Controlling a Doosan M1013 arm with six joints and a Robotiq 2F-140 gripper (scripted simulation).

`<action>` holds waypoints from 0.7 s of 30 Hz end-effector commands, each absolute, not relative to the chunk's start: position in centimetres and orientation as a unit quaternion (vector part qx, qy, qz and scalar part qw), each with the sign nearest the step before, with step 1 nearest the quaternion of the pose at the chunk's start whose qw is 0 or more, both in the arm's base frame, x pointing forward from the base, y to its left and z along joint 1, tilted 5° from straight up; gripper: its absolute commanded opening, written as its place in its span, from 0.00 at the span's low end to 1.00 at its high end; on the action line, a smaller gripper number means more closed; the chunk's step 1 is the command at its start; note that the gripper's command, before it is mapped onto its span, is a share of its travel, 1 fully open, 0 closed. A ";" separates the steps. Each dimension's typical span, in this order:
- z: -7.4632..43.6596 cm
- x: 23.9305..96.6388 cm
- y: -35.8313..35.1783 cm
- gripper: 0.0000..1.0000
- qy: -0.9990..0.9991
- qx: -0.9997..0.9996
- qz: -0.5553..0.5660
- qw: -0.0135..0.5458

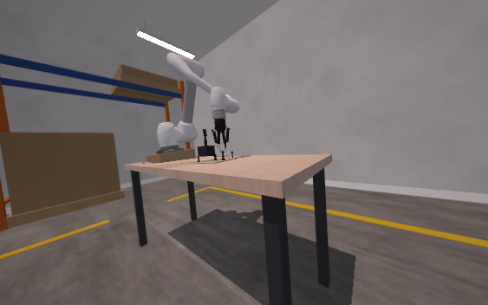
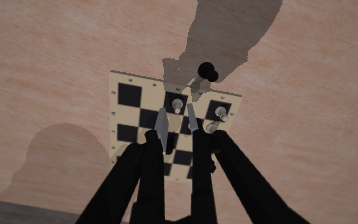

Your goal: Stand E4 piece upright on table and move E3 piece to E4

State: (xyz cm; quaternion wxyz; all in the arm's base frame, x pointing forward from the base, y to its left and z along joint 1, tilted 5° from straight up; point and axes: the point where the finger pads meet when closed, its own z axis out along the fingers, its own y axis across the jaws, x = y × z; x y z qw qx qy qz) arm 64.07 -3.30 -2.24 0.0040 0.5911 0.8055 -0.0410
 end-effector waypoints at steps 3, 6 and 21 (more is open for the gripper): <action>-2.2 64.1 -3.3 0.20 0.806 0.591 -0.041 0.004; -2.2 64.1 -3.3 0.20 0.806 0.591 -0.041 0.004; -3.7 64.0 -3.4 0.20 0.806 0.591 -0.041 0.004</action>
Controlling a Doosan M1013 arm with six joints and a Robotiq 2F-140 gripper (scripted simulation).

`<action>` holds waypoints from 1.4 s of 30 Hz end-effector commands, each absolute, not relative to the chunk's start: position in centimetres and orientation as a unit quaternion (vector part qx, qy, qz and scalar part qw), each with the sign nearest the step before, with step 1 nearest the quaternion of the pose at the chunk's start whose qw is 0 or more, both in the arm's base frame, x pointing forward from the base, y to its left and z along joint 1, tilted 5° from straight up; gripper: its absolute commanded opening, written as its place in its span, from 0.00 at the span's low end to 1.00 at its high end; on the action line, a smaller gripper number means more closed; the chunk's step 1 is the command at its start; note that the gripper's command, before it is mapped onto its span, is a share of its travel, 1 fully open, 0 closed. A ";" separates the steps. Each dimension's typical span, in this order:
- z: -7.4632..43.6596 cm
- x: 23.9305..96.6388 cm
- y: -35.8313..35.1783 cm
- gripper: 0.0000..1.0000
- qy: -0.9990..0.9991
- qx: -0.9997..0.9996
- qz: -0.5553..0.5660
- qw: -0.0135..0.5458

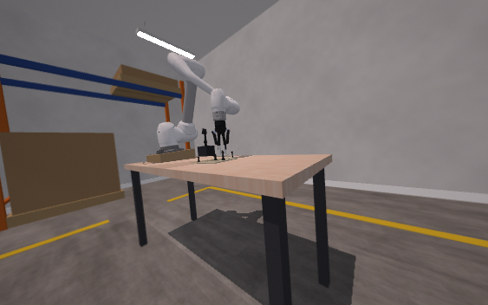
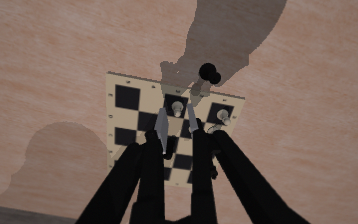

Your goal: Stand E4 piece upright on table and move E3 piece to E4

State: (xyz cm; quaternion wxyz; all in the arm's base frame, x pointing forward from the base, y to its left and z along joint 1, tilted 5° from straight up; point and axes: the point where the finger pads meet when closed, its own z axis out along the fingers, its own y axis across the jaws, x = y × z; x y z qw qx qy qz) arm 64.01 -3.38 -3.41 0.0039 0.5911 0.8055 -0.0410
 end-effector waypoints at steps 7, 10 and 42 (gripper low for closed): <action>-4.7 64.0 -3.5 0.20 0.806 0.591 -0.041 0.004; -5.1 63.9 -3.5 0.20 0.806 0.591 -0.041 0.004; -5.5 63.9 -3.5 0.20 0.806 0.591 -0.041 0.004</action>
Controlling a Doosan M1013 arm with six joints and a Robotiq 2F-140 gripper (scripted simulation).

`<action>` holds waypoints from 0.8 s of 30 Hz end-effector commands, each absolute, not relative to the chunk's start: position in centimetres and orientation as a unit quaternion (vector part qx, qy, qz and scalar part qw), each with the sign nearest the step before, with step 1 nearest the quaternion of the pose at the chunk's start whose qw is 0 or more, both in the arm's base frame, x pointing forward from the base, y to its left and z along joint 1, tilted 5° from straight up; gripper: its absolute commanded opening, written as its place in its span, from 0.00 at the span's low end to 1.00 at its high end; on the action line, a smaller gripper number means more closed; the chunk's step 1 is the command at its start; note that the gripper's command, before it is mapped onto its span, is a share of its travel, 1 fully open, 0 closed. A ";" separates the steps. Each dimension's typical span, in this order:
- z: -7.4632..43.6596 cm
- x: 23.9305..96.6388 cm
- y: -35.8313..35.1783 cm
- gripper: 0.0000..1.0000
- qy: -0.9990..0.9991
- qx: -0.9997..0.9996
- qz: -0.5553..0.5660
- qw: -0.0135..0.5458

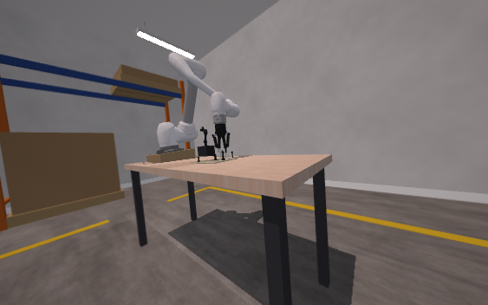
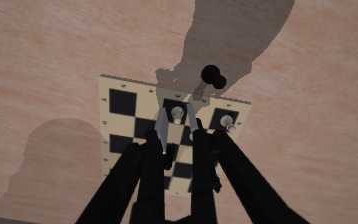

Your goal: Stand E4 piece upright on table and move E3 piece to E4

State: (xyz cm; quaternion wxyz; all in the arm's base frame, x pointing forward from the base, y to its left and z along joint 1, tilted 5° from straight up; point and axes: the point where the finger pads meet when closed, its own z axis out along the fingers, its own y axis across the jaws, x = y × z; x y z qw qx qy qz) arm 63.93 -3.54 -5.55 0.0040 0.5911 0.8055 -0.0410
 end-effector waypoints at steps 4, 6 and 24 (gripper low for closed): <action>-5.5 63.9 -3.5 0.20 0.806 0.591 -0.041 0.004; -5.5 63.9 -3.5 0.20 0.806 0.591 -0.041 0.004; -5.5 63.9 -3.5 0.00 0.806 0.591 -0.041 0.004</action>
